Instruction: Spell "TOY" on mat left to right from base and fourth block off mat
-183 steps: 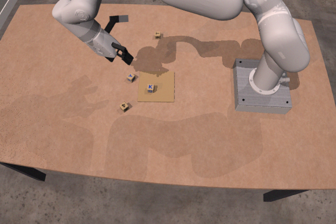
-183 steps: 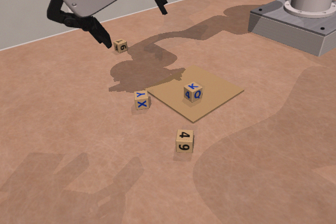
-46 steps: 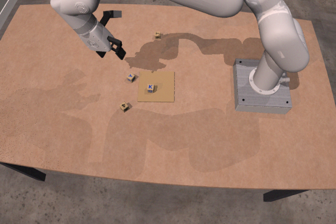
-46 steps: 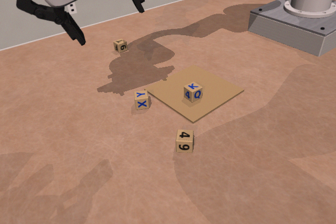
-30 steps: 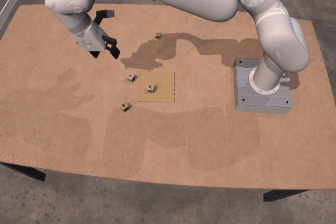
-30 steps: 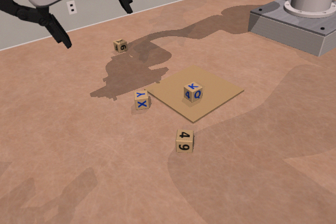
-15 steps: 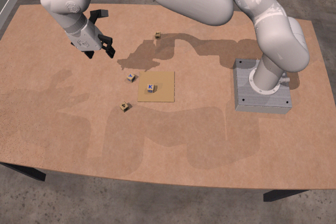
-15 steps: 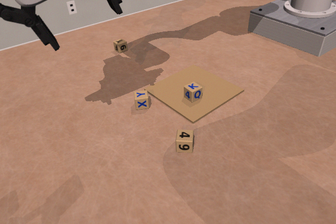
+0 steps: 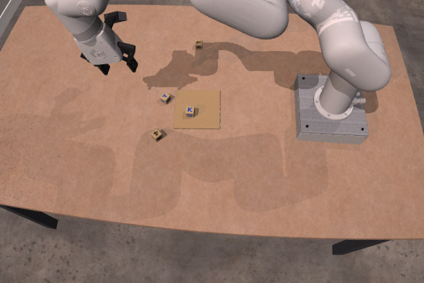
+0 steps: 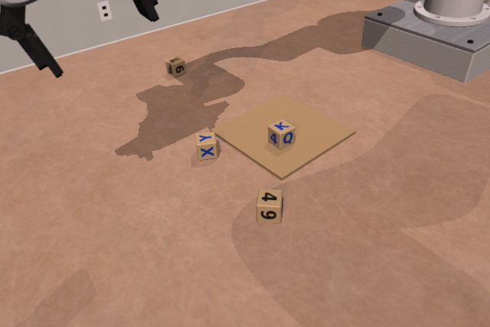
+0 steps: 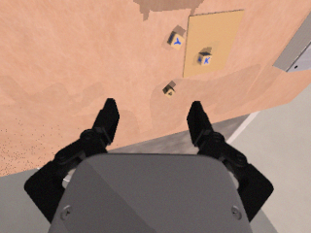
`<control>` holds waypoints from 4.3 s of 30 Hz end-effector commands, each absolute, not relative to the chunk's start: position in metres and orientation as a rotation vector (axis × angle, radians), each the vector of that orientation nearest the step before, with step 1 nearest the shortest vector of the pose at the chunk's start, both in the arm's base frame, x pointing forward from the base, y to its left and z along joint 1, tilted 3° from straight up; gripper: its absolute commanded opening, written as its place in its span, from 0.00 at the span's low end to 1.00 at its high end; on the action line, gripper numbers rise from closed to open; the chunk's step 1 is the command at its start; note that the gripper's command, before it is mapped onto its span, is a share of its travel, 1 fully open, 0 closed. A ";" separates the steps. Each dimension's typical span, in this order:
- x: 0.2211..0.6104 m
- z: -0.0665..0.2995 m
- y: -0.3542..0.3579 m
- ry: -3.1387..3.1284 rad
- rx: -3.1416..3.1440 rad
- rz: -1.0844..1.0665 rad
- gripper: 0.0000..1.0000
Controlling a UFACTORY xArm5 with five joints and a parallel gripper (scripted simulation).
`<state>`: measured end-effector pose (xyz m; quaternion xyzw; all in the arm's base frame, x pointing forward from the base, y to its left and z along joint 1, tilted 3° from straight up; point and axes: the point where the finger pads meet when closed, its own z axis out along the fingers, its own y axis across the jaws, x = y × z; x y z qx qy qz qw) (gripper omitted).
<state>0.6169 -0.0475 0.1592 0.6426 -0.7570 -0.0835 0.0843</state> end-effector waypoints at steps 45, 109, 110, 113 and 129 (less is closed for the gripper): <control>0.654 0.175 -0.041 -2.081 2.223 -0.170 1.00; 0.593 0.198 0.011 -0.337 3.118 0.562 1.00; 0.584 0.197 0.012 -0.270 3.115 0.588 1.00; 0.575 0.195 0.013 -0.197 3.109 0.616 1.00; 0.500 0.177 0.021 0.277 3.002 0.790 1.00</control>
